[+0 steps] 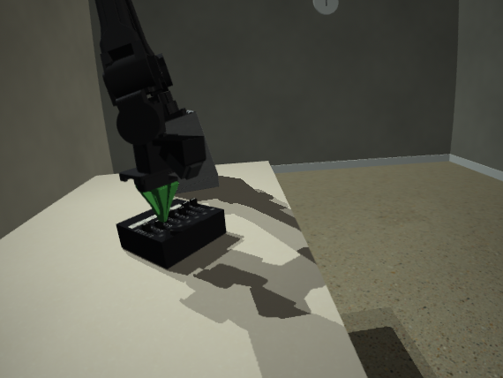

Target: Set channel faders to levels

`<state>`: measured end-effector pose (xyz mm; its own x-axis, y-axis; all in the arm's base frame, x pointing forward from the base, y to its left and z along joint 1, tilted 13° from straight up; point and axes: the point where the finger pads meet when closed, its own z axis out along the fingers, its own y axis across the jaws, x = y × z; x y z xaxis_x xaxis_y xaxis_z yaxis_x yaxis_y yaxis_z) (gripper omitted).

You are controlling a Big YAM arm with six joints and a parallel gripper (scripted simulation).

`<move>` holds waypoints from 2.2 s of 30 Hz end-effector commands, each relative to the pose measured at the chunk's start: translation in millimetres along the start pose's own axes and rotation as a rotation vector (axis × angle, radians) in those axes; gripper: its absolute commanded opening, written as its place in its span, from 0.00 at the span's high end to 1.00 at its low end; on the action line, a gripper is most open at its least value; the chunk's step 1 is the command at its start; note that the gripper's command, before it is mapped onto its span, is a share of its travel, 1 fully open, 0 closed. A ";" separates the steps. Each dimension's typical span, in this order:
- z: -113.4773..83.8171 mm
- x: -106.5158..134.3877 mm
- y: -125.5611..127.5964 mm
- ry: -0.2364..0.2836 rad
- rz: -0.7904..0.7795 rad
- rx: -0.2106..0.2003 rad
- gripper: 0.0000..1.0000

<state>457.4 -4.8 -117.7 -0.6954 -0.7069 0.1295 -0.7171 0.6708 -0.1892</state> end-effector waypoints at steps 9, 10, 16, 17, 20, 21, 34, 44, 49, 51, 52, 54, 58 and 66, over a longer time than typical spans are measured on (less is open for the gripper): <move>4.6 -0.4 -4.7 -0.012 -0.004 0.014 1.00; 4.2 -0.6 -5.4 -0.014 -0.003 0.015 1.00; 9.1 1.2 -3.6 -0.007 -0.003 0.009 1.00; 9.1 1.2 -3.6 -0.007 -0.003 0.009 1.00; 4.3 -0.4 -6.3 -0.015 0.000 0.016 1.00; 4.3 -0.4 -6.3 -0.015 0.000 0.016 1.00; 3.6 -0.2 -7.1 -0.016 0.000 0.018 1.00; -4.3 -0.9 -11.6 -0.030 0.004 0.030 1.00; -4.8 1.9 -12.8 -0.030 0.007 0.031 1.00; -4.8 1.9 -12.8 -0.030 0.007 0.031 1.00; -5.7 -0.4 -9.6 -0.031 -0.003 0.030 1.00; -5.0 2.1 -11.9 -0.031 0.004 0.031 1.00; -4.5 6.1 -13.1 -0.030 0.008 0.030 1.00; -4.3 10.9 -13.1 -0.030 0.008 0.030 1.00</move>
<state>450.6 -14.9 -125.3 -0.6969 -0.7053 0.1300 -0.7157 0.6722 -0.1895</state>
